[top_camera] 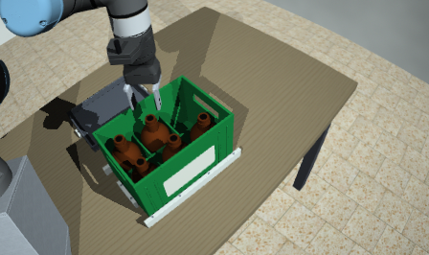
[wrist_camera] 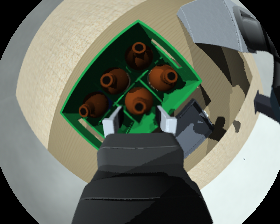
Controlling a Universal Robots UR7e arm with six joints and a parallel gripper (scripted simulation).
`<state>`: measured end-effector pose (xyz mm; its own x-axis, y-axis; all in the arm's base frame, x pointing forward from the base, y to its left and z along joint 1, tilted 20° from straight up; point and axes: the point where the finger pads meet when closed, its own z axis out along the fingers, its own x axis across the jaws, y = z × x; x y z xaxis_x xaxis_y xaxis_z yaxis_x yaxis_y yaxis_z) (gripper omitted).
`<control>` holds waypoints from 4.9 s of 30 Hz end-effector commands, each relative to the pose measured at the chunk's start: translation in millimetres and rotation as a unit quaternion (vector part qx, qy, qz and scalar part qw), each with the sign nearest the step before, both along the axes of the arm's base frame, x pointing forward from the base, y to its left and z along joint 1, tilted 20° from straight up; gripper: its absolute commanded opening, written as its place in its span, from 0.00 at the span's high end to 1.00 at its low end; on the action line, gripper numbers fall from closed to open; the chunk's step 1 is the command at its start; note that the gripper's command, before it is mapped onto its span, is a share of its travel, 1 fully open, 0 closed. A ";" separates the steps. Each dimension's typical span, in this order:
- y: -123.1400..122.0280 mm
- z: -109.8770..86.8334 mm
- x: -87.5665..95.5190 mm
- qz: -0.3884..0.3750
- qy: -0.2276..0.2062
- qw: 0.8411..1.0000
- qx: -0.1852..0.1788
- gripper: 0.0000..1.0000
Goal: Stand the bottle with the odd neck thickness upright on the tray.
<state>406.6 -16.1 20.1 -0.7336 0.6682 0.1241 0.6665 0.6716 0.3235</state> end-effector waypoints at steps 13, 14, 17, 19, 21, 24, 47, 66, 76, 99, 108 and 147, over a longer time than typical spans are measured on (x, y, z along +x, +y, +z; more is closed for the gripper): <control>5.4 -16.4 3.0 0.000 -0.001 1.000 0.000 0.00; 5.4 -16.4 3.0 0.000 -0.001 1.000 0.000 0.00; 5.8 -17.7 3.2 0.000 -0.001 1.000 0.000 0.00; 6.2 -18.7 3.3 0.000 -0.001 1.000 0.000 0.00; 6.4 -19.4 3.4 0.000 -0.001 1.000 0.000 0.00; 6.7 -20.1 3.5 0.000 -0.001 1.000 0.000 0.00; 6.8 -20.5 3.6 0.000 -0.001 1.000 0.000 0.00; 6.8 -20.5 3.6 0.000 -0.001 1.000 0.000 0.00; 6.9 -21.0 3.7 0.000 -0.001 1.000 0.000 0.00; 11.9 -35.7 5.8 0.000 -0.001 1.000 0.000 0.00; 15.0 -44.6 7.0 0.000 -0.001 1.000 0.000 0.00; 19.1 -56.7 8.8 0.000 -0.001 1.000 0.000 0.00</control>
<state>415.0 3.3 -36.9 -0.7335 0.6683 0.1239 0.6665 0.6717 0.3234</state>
